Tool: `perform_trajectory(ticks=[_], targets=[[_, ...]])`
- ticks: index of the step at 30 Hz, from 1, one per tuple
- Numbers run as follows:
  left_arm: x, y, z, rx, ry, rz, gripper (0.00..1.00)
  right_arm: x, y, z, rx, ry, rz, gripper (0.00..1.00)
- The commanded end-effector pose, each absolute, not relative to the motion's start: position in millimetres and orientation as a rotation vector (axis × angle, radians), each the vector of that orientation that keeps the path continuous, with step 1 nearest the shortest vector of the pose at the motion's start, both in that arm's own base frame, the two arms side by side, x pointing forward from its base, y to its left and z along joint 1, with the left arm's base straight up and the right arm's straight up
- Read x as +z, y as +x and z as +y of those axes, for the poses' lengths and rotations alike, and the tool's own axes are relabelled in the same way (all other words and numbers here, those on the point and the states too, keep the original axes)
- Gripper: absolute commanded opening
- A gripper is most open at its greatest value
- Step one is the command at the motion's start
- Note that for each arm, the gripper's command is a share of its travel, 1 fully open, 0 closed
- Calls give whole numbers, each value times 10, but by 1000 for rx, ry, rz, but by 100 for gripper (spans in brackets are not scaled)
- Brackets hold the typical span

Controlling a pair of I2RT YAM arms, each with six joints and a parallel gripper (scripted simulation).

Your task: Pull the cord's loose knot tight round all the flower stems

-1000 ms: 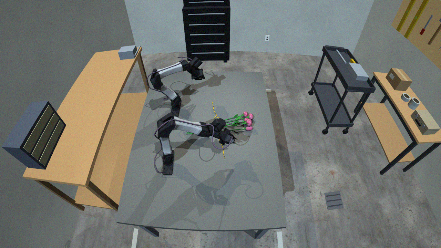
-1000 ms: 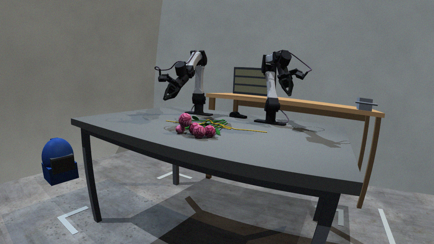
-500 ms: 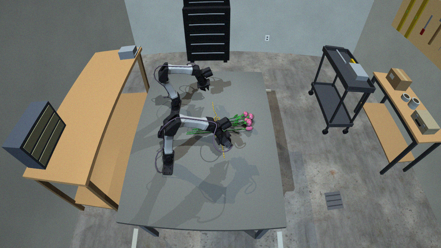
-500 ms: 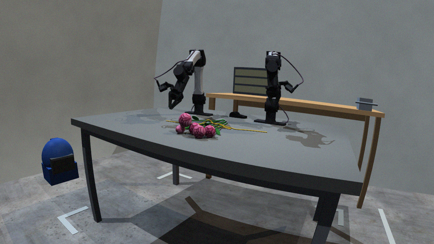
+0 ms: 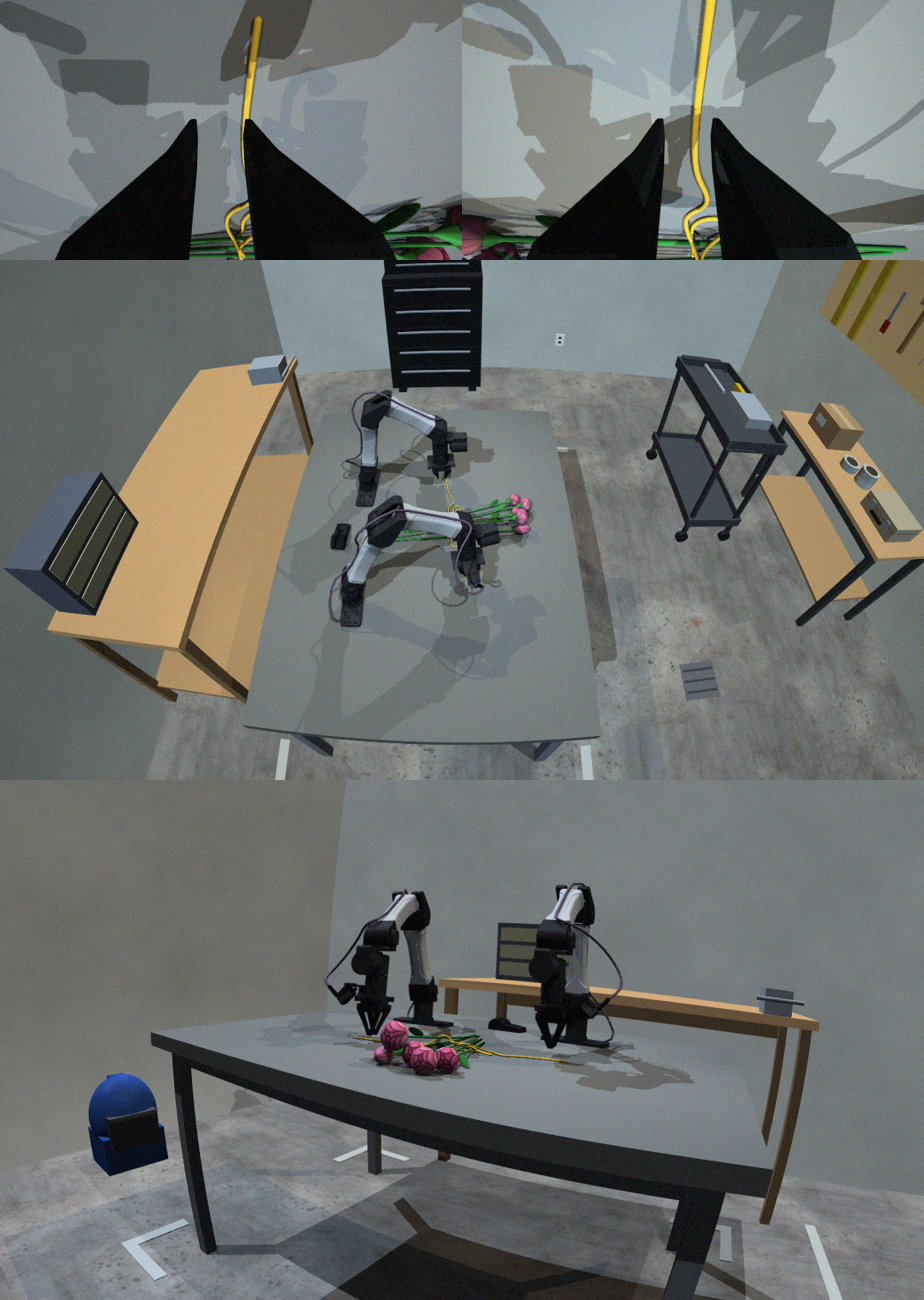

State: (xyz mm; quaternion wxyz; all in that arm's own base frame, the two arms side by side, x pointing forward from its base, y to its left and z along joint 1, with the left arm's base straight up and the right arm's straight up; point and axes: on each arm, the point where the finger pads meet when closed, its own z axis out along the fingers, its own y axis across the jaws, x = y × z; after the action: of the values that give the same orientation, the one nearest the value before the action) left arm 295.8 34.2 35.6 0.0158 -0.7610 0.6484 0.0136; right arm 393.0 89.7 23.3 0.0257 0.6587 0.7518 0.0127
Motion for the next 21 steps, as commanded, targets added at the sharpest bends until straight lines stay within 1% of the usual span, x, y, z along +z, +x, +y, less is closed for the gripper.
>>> perform_trajectory(ticks=[1, 5, 7, 21], targets=[[373, 3232, 258, -65, -2397, 1963, 27, 257, 3882, 894, -5, 2130, 2334, 27], [211, 3255, 206, -47, -2416, 1988, 27, 247, 3927, 882, 3, 2106, 2331, 27], [139, 3162, 209, 4, -2425, 2009, 27, 285, 3934, 888, 16, 2101, 2328, 27], [-30, 3156, 200, 16, -2430, 2005, 27, 197, 3858, 896, 21, 2104, 2322, 27]])
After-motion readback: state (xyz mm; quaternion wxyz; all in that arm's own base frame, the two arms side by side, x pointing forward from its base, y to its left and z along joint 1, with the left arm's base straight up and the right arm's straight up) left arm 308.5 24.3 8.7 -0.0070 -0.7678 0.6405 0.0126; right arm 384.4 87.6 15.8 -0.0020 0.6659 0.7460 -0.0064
